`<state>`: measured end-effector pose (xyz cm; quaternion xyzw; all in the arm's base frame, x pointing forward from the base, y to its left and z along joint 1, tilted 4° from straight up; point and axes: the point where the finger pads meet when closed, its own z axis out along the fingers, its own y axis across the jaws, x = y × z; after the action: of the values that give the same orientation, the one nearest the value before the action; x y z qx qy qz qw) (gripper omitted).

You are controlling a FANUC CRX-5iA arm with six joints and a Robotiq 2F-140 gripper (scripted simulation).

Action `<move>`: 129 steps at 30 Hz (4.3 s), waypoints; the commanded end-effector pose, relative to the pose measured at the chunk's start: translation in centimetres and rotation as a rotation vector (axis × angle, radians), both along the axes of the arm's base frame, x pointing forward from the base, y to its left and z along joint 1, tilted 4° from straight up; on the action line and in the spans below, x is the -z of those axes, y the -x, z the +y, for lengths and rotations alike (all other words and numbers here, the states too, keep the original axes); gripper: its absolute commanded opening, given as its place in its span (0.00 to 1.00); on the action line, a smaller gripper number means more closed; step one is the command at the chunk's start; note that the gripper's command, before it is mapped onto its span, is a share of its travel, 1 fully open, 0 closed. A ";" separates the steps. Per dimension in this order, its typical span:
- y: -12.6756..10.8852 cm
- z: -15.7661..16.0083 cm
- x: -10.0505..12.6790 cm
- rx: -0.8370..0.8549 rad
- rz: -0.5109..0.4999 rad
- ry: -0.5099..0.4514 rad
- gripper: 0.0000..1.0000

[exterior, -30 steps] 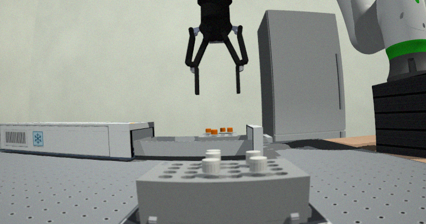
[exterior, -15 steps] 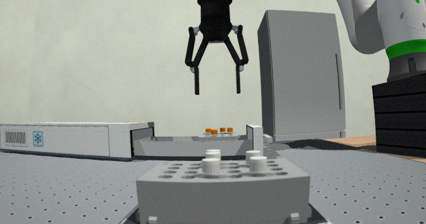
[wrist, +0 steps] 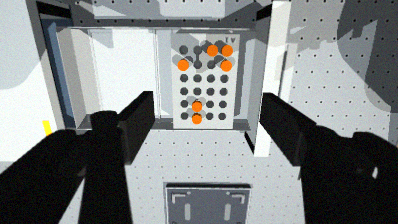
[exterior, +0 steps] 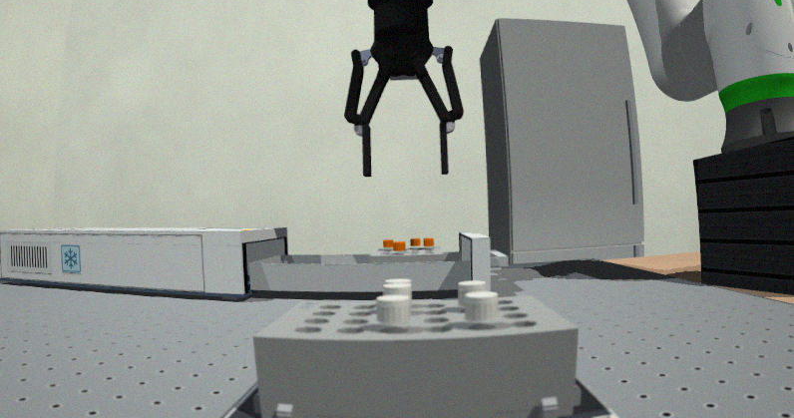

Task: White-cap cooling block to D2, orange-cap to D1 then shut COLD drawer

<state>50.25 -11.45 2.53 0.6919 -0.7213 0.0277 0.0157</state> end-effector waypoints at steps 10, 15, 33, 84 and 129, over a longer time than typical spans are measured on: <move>-0.1 0.1 -0.1 0.000 -0.002 0.000 0.66; -0.1 0.1 0.2 0.000 -0.002 0.000 0.66; -0.1 0.0 2.3 0.000 -0.002 0.000 0.66; -0.2 -0.3 7.9 0.000 -0.002 0.000 0.66; -0.2 -0.5 10.9 0.000 -0.002 0.000 0.61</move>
<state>50.44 -11.97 -8.45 0.6919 -0.7213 0.0277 0.0156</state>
